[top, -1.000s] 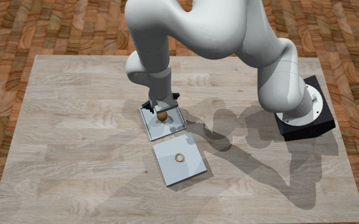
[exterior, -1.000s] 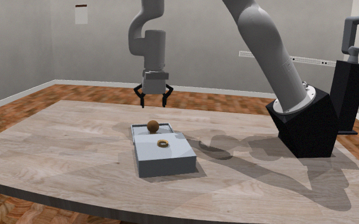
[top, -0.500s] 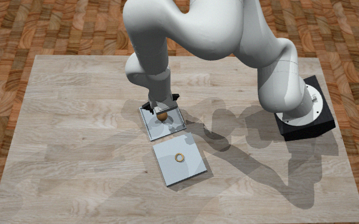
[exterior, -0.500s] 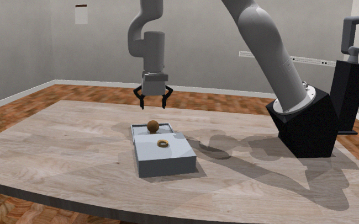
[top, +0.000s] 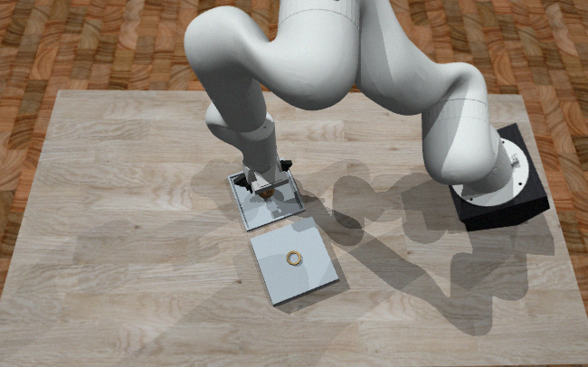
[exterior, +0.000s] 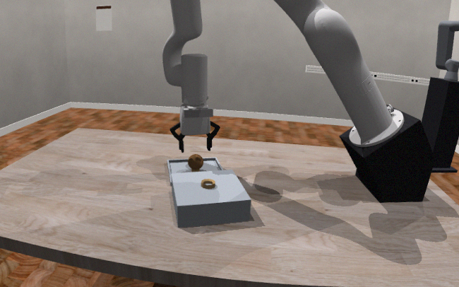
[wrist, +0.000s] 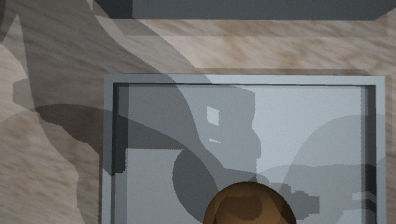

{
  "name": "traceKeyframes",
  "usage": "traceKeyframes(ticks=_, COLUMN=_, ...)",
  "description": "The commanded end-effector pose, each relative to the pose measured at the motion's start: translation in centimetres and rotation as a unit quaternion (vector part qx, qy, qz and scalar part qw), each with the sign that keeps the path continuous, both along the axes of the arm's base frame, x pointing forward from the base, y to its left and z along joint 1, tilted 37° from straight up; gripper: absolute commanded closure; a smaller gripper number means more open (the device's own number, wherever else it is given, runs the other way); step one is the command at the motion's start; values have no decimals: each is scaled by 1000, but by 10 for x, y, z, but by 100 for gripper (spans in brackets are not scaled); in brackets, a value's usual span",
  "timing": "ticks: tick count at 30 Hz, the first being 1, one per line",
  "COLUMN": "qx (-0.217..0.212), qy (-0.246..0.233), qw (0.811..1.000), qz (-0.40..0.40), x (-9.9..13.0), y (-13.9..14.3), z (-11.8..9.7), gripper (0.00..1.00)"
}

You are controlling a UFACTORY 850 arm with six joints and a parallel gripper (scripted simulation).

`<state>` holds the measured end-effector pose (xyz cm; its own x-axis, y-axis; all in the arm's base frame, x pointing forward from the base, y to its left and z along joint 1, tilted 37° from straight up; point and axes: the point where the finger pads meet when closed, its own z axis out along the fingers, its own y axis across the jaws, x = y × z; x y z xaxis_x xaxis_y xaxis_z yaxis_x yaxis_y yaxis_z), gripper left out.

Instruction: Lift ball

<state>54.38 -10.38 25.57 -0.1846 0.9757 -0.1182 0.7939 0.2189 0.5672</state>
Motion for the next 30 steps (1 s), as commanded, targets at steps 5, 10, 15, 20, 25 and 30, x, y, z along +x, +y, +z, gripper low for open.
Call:
traceKeyframes(ticks=5, qx=-7, qy=-15, qw=1000, qz=-4, x=27, y=0, z=-34, gripper=0)
traceKeyframes(ticks=10, qx=-8, qy=-15, qw=1000, qz=-4, x=31, y=-1, z=-40, gripper=0)
traceKeyframes(ticks=15, qx=-8, qy=-15, qw=1000, qz=-4, x=31, y=-1, z=-40, gripper=0)
traceKeyframes(ticks=20, qx=-8, qy=-15, qw=1000, qz=-4, x=31, y=-1, z=-40, gripper=0)
traceKeyframes(ticks=25, qx=-8, qy=-15, qw=1000, qz=-4, x=31, y=-1, z=-40, gripper=100)
traceKeyframes(ticks=30, qx=-8, qy=-15, qw=1000, qz=-4, x=31, y=-1, z=-40, gripper=100)
